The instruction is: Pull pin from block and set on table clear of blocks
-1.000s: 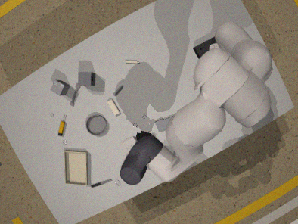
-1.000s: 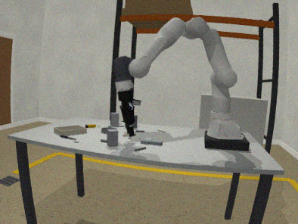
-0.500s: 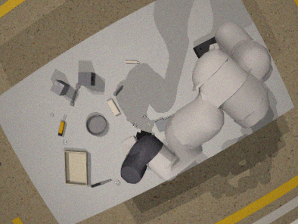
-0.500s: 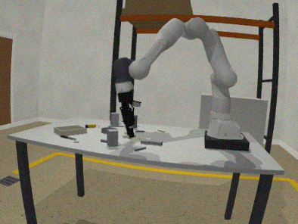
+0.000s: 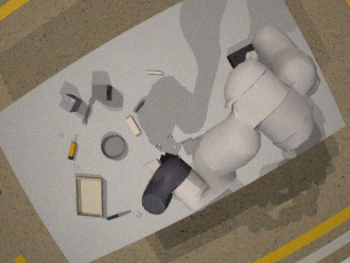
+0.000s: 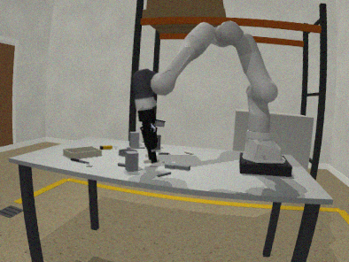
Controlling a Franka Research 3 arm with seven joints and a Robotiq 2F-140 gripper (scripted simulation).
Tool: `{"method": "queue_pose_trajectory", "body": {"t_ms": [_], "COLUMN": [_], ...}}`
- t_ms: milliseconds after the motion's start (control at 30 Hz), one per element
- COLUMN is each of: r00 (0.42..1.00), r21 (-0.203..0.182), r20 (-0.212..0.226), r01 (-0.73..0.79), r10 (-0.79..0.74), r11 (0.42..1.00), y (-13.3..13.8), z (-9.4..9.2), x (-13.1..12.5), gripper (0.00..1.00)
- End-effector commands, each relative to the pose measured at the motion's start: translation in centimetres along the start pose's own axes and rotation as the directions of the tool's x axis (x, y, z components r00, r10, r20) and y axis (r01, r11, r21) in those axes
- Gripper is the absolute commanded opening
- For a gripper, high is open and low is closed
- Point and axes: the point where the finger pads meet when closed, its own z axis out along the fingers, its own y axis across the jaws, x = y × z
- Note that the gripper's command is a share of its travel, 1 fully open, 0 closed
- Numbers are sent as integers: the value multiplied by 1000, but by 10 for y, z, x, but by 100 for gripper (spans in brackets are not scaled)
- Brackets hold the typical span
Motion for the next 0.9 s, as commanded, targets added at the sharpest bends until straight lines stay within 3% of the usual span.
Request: {"method": "queue_pose_trajectory", "body": {"t_ms": [0,867], "r00": [1000,1000], "r21": [3,4], "r20": [0,0], "r01": [-4,-6], "r10": [4,6], "r11": [1000,1000], "y": [-1,-3], "z": [2,11], "x": [0,-3], "gripper": [10,10]}}
